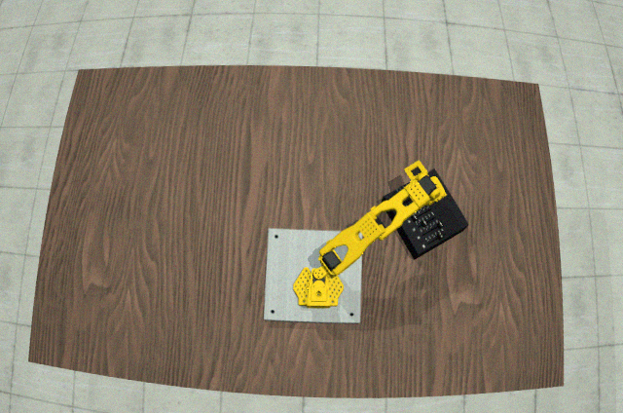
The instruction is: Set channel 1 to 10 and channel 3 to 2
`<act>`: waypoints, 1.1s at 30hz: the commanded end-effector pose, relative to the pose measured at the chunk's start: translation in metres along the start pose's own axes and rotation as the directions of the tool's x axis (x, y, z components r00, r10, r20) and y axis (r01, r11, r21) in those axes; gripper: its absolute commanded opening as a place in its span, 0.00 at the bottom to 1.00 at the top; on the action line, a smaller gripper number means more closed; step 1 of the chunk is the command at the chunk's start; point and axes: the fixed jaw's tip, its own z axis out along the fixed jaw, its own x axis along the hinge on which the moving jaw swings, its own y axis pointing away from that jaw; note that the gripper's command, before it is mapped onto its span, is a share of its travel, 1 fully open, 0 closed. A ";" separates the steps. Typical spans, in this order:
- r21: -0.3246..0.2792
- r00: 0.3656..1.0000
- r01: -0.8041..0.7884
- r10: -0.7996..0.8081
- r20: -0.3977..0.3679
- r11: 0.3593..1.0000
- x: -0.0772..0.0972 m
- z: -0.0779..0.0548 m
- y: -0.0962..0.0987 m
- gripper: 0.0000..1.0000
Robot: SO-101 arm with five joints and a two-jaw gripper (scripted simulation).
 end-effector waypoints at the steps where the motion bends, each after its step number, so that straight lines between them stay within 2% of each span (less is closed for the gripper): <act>1: -0.098 1.000 0.004 -0.005 -0.008 0.995 -0.002 0.013 0.016 0.00; 33: -0.126 1.000 0.005 -0.006 -0.010 0.992 -0.004 0.013 0.020 0.00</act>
